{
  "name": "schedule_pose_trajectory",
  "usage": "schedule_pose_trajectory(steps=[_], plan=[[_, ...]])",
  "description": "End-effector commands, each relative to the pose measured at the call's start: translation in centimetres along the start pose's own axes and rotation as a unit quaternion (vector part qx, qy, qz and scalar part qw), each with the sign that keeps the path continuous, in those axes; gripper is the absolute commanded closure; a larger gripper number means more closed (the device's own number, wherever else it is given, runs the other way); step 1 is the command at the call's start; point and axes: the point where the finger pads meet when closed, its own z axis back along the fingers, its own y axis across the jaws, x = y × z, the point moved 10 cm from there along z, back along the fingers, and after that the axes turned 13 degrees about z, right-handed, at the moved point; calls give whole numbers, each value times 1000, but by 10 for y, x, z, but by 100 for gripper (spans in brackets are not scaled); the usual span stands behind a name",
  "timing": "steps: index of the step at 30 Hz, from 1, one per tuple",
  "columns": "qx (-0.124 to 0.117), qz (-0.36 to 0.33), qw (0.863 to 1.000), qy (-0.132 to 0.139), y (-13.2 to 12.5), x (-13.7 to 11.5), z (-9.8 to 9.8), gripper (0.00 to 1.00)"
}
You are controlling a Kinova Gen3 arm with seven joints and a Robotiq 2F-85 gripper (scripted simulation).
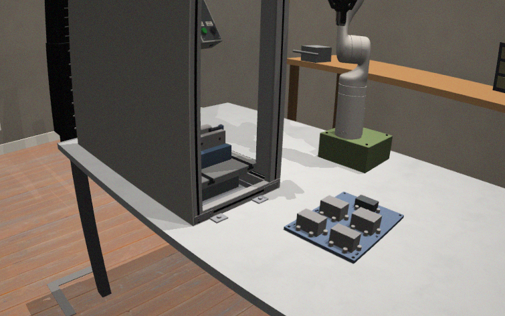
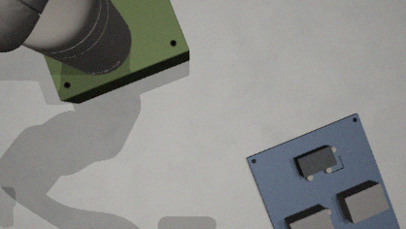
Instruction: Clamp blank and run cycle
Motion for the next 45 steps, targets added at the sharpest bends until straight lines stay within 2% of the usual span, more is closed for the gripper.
schedule_pose_trajectory(steps=[1, 4, 16, 21, 33, 34, 45], plan=[[0, 44, 999, 0, -1, 0, 0, 90], [-2, 113, 994, 0, -2, 0, -1, 90], [-2, 113, 994, 0, -2, 0, -1, 90], [-3, 192, 981, 0, -2, -1, -1, 90], [-3, 192, 981, 0, -2, -1, -1, 90], [0, 188, 982, -1, 1, 0, 0, 20], [0, 188, 982, -1, 1, 0, 0, 20]])
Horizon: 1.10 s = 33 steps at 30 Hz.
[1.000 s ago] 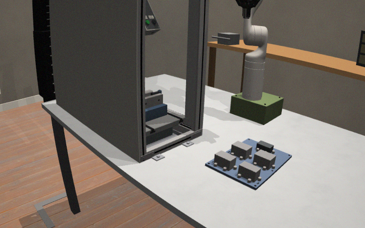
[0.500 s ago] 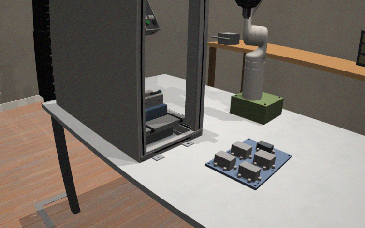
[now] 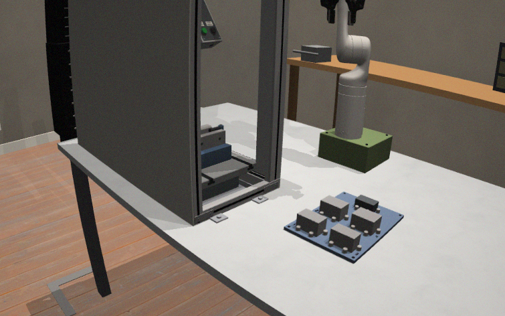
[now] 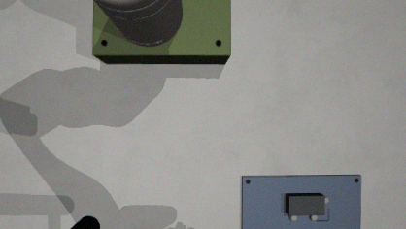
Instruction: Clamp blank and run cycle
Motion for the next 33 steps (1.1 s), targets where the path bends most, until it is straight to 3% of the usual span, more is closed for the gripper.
schedule_pose_trajectory(steps=[1, 22, 27, 33], plan=[[0, 0, 1000, 0, 0, 0, 0, 20], [0, 0, 1000, 0, 0, 0, 0, 20], [-3, 4, 1000, 2, -48, -10, 8, 20], [-3, 4, 1000, 2, -48, -10, 8, 20]])
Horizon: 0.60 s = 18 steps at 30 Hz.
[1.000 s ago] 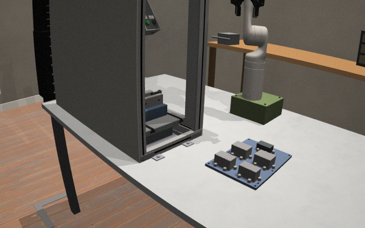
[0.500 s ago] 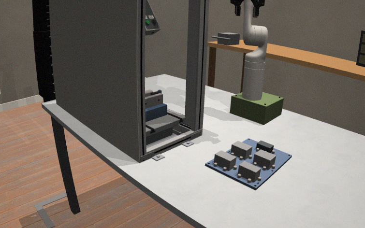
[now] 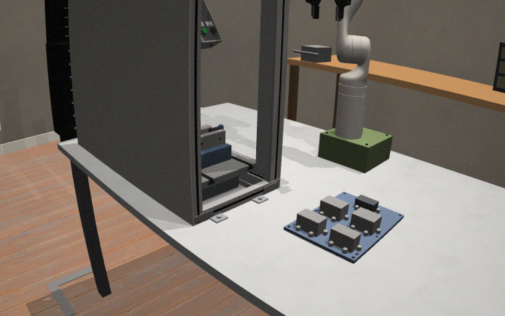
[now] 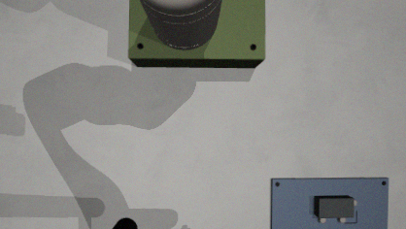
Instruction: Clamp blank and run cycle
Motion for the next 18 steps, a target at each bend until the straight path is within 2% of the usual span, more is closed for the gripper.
schedule_pose_trajectory(steps=[1, 6, 11, 18], plan=[[-1, 2, 1000, -3, -4, -1, 3, 20], [-1, 2, 1000, -3, -4, -1, 3, 20], [-1, 2, 1000, -3, -48, -11, 9, 20], [-1, 2, 1000, -3, -48, -11, 9, 20]])
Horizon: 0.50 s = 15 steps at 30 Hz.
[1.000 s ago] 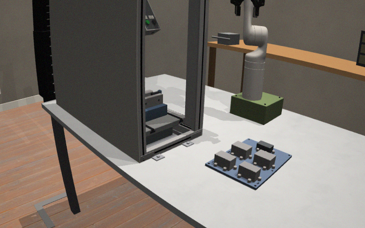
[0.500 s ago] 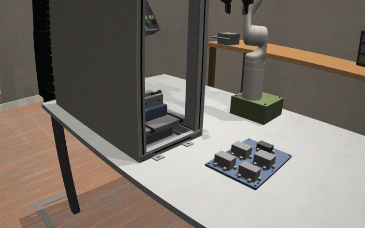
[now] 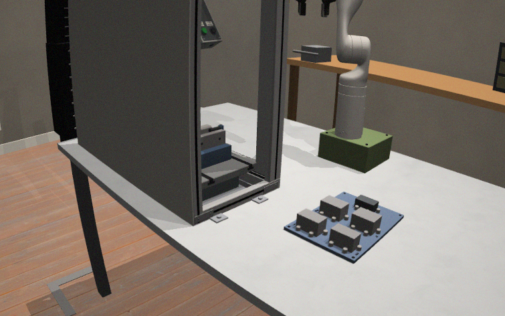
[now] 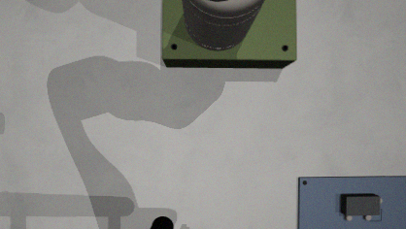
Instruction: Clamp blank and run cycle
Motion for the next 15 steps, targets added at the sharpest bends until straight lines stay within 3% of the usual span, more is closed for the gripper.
schedule_pose_trajectory(steps=[1, 5, 10, 15], plan=[[-2, 2, 1000, -2, -3, -1, 2, 20], [-2, 2, 1000, -2, -3, -1, 2, 20], [-2, 2, 1000, -2, -39, -9, 8, 20], [-2, 2, 1000, -2, -39, -9, 8, 20]])
